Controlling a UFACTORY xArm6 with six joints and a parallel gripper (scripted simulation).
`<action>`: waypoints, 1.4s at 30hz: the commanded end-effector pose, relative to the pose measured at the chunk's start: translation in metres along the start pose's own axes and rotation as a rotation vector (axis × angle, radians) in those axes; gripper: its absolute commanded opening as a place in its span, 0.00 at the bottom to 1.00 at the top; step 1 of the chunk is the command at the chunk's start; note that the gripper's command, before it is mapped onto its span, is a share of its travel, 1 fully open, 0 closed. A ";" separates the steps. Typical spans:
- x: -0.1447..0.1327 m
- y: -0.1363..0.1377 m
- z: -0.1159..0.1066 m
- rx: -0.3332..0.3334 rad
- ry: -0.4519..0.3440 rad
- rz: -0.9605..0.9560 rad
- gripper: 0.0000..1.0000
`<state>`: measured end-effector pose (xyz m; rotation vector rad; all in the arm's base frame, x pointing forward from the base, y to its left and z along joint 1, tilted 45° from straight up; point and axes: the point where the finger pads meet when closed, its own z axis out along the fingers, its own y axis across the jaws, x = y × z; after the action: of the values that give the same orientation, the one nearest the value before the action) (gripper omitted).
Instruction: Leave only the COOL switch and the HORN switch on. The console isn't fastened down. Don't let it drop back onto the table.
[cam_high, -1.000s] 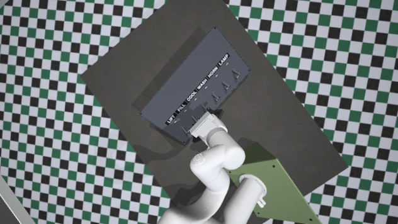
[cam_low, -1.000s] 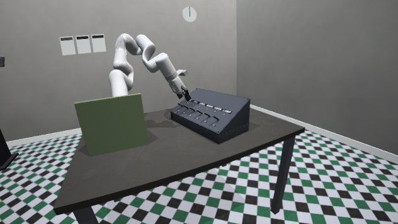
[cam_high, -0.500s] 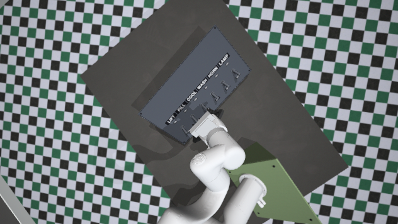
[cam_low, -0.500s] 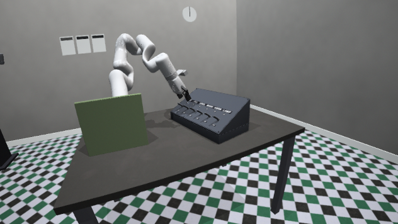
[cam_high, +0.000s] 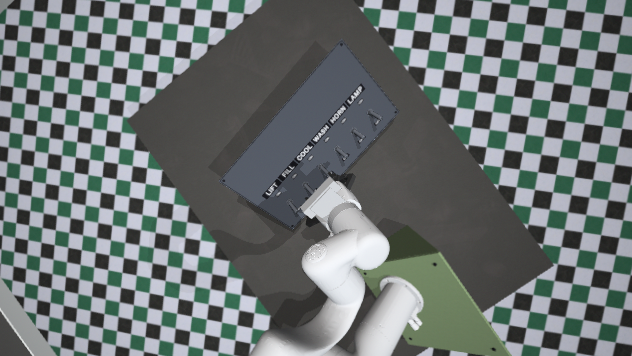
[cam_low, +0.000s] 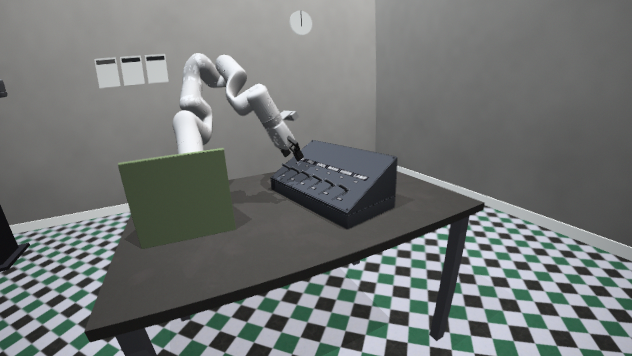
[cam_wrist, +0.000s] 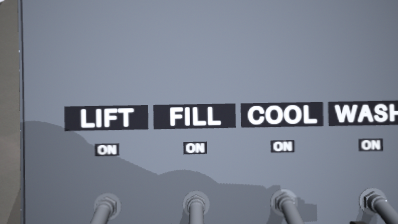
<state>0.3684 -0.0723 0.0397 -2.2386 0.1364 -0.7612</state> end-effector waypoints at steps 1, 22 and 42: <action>0.001 0.000 -0.001 -0.002 0.002 -0.002 1.00; 0.001 0.004 -0.001 -0.002 0.002 -0.002 1.00; 0.001 0.057 -0.001 -0.002 0.002 -0.002 1.00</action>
<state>0.3744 -0.1074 0.0052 -2.2389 0.1377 -0.7605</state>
